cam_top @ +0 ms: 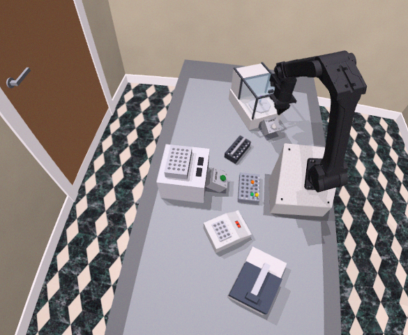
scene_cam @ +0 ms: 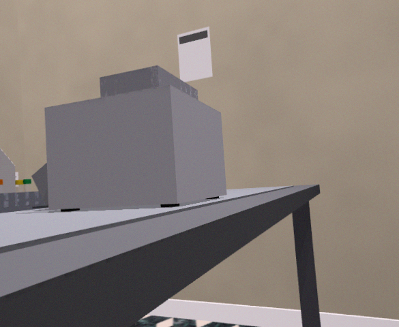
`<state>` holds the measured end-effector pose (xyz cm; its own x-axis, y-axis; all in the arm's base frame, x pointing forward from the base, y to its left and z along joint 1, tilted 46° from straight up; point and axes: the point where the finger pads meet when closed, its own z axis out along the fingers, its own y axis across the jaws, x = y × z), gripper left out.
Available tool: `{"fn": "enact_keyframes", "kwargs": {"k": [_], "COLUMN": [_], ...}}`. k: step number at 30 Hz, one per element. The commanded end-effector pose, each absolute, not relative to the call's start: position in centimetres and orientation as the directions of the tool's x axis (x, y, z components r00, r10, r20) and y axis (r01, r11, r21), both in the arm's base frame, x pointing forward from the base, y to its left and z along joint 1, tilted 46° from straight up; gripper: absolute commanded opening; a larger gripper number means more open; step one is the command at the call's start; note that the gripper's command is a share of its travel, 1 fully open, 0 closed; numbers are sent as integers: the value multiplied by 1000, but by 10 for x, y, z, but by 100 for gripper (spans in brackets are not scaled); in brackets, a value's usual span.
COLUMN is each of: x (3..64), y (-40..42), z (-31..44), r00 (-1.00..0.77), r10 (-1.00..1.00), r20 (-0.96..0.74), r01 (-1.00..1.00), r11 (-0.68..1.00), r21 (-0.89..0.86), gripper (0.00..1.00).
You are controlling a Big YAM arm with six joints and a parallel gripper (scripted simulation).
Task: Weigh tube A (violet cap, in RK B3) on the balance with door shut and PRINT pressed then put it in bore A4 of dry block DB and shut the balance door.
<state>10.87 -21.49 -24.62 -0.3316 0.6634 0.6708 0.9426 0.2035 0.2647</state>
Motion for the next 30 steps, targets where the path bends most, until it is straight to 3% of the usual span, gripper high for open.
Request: {"fn": "enact_keyframes", "kwargs": {"k": [1, 20, 30], "x": [113, 98, 90], "y": [-229, -207, -195], "z": [-248, -228, -219], "r00": [-320, -341, -341], "r10": [687, 924, 924], "r20": [653, 172, 172], "r01": [946, 905, 906], "r11": [199, 273, 274], "r21": [255, 327, 322], "gripper": [0, 0, 0]}}
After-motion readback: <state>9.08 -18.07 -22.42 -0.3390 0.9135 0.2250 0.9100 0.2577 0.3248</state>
